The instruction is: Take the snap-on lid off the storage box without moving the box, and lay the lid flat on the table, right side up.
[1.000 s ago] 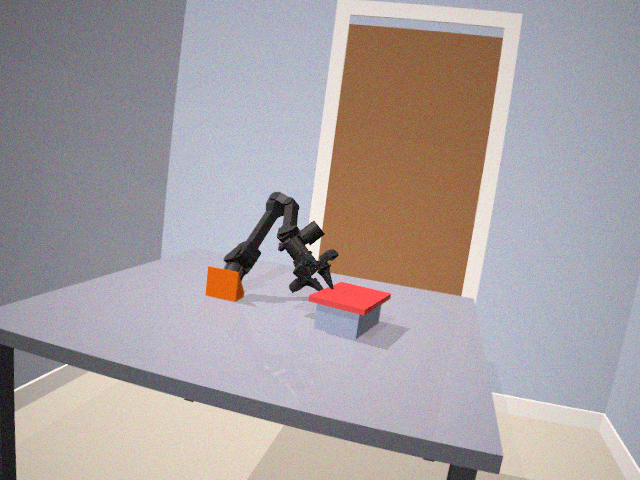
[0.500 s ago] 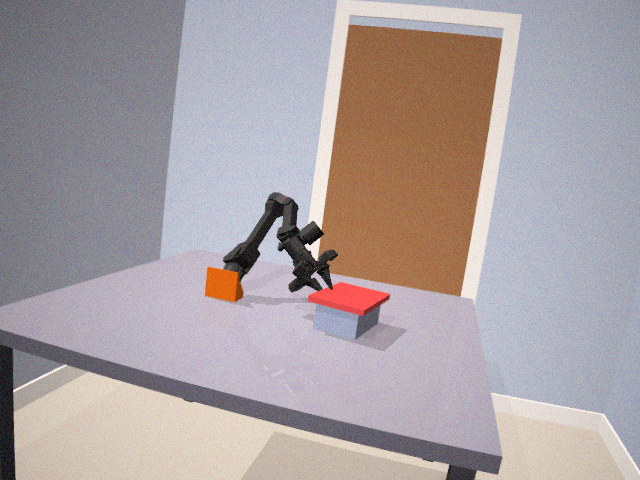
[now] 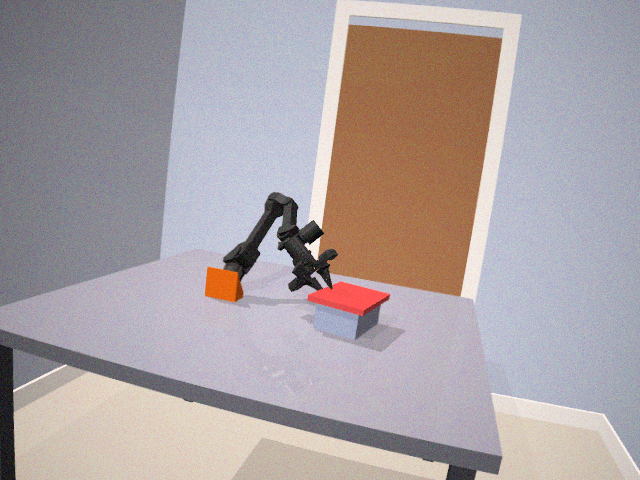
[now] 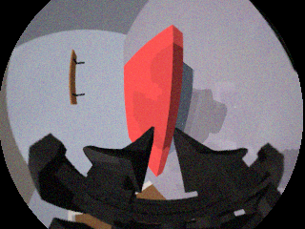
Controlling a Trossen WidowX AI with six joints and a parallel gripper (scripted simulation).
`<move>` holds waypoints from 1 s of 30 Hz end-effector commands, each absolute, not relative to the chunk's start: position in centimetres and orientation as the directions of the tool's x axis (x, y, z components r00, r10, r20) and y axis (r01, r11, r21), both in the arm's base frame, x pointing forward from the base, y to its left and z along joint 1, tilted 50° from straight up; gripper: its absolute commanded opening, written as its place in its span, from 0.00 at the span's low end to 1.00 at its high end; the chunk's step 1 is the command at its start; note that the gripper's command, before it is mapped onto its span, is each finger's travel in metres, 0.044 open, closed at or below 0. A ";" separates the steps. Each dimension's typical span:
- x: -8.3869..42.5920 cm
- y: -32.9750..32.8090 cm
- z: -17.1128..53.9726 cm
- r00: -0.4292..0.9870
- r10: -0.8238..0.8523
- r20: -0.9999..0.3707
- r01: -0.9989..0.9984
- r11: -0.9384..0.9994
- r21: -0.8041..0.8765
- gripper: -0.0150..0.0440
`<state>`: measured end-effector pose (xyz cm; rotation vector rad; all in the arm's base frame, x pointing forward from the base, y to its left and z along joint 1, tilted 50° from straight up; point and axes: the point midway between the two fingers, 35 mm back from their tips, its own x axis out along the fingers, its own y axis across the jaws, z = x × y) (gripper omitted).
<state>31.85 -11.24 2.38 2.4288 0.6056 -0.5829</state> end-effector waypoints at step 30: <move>31.6 -12.0 3.0 0.808 0.281 -0.518 0.526 -0.740 0.419 0.25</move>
